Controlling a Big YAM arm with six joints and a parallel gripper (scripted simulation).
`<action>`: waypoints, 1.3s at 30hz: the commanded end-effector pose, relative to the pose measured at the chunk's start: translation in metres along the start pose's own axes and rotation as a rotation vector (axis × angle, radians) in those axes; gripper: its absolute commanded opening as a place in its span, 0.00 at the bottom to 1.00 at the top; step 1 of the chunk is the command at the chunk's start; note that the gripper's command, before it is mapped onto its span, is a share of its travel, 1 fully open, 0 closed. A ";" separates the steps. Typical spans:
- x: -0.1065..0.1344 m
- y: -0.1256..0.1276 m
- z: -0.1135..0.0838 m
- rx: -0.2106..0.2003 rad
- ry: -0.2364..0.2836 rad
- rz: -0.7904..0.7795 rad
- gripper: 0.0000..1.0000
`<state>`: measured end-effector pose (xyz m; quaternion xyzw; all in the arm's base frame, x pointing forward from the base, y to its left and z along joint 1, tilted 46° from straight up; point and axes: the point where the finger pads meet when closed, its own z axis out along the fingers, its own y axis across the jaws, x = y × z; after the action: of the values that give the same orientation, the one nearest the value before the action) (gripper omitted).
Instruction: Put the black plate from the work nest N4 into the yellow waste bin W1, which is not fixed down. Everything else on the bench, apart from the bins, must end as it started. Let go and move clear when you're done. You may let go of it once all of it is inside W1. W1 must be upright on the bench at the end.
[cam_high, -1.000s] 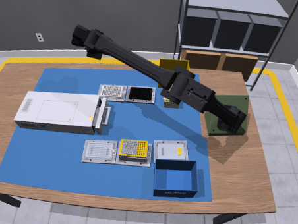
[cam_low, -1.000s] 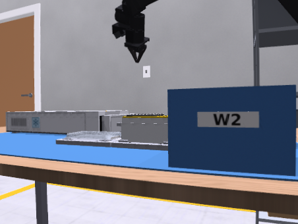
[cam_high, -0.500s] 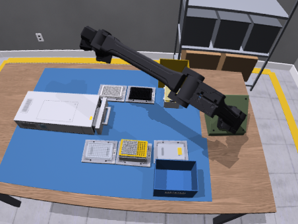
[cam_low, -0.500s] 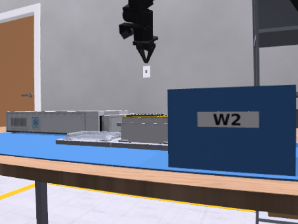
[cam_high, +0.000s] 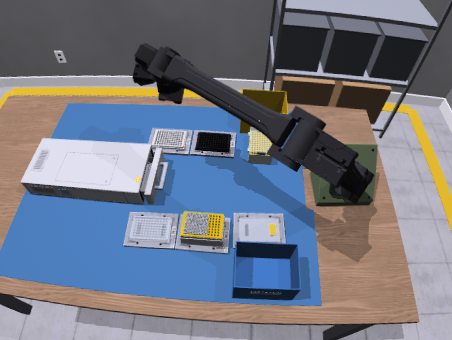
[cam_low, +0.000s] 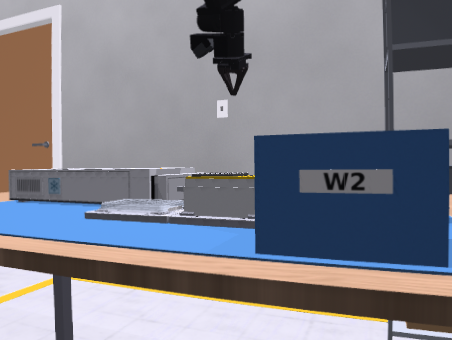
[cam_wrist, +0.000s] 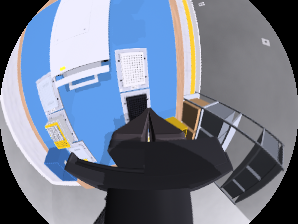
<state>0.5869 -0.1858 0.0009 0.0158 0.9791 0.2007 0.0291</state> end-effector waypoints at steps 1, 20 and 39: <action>-0.008 -0.003 -0.048 -0.023 -0.040 -0.039 0.00; 0.079 0.046 -0.045 -0.194 0.069 -0.035 0.00; 0.145 0.095 -0.062 -0.342 0.114 -0.038 0.00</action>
<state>0.4475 -0.1085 0.0663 -0.0165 0.9323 0.3594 -0.0383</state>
